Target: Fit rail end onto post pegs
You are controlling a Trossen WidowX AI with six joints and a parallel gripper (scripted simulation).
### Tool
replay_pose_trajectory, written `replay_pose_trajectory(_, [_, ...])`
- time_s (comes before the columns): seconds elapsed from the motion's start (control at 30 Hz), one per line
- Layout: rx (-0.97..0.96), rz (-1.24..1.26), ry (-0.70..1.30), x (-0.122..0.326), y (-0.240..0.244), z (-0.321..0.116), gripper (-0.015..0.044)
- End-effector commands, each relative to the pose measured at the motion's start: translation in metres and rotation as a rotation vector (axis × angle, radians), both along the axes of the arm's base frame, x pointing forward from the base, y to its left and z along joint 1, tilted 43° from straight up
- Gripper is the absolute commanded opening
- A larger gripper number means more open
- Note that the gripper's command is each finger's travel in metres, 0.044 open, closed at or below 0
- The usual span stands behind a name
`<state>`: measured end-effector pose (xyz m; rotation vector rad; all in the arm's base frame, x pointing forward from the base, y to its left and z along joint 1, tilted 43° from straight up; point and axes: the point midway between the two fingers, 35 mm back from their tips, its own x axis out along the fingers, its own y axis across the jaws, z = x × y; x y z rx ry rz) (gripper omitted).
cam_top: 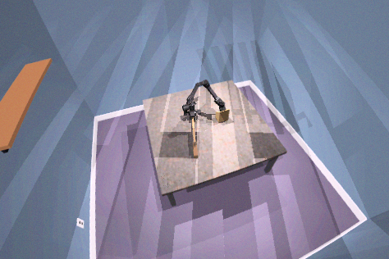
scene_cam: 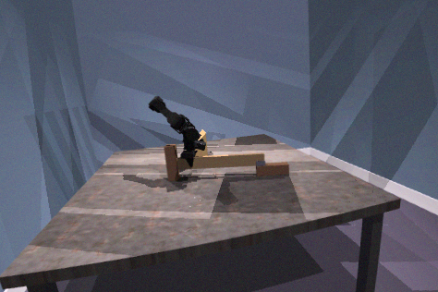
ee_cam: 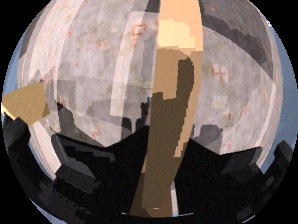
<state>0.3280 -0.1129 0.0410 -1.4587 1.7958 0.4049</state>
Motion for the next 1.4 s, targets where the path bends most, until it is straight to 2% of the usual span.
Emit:
replay_pose_trajectory(0.0, [-0.001,0.005,0.000,0.000,-0.001,0.002,0.0000])
replay_pose_trajectory(0.17, [-0.001,0.005,0.000,-0.001,-0.002,0.003,0.0000])
replay_pose_trajectory(0.73, [0.000,0.000,0.000,-0.001,-0.001,0.001,0.0440])
replay_pose_trajectory(0.97, [0.000,0.000,0.000,0.000,0.001,0.001,0.0440])
replay_pose_trajectory(1.13, [0.002,0.006,-0.001,0.011,0.040,0.003,0.0440])
replay_pose_trajectory(1.37, [0.002,0.006,-0.001,0.011,0.040,0.003,0.0440])
